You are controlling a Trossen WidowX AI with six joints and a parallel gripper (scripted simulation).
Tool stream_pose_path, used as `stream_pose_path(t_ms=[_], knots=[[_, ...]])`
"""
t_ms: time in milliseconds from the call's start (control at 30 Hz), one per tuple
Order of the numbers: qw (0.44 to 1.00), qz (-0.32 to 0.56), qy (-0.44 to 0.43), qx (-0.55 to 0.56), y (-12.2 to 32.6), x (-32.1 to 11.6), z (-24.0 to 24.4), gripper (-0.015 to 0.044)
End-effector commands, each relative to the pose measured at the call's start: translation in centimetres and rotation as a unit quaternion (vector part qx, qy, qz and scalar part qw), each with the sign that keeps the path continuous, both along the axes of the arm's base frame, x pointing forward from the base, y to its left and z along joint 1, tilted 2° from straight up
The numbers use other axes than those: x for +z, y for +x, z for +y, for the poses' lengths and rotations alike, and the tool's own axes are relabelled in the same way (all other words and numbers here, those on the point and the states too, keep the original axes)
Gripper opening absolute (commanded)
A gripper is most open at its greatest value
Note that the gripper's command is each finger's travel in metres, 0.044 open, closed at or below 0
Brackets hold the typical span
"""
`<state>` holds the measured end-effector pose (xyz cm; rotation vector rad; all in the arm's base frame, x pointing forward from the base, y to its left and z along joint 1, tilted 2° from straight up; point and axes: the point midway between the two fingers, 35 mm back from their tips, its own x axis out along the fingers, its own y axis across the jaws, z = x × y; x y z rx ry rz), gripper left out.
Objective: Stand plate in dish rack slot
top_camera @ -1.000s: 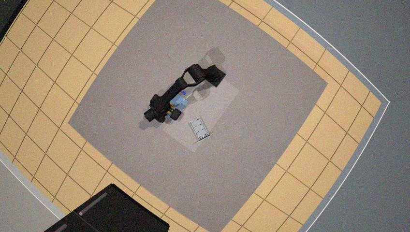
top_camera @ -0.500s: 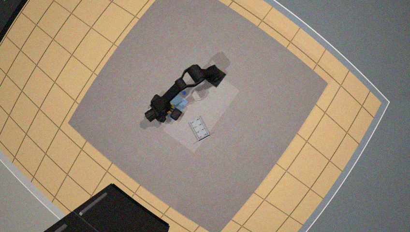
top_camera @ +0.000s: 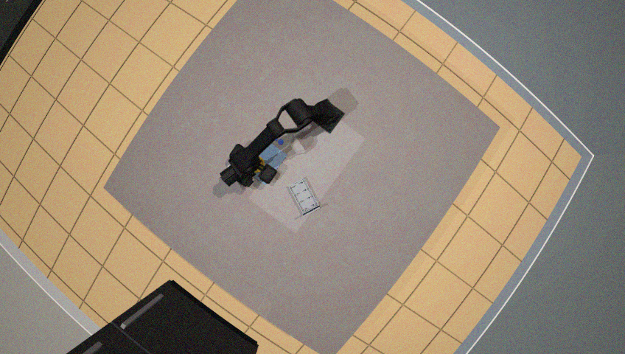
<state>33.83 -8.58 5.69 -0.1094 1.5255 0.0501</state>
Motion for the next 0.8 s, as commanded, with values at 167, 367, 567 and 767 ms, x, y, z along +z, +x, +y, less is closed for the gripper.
stream_pose_path(t_ms=[167, 367, 567, 767], knots=[[1.000, -0.010, -0.003, -0.003, 0.9, 3.7, -0.1, 0.0000], [1.000, -0.012, -0.003, -0.003, 1.1, 6.1, -0.1, 0.0000], [1.000, -0.015, -0.004, -0.002, 1.3, 8.5, -0.1, 0.0000], [1.000, -0.018, -0.005, -0.002, 1.3, 10.7, 0.0, 0.0000]])
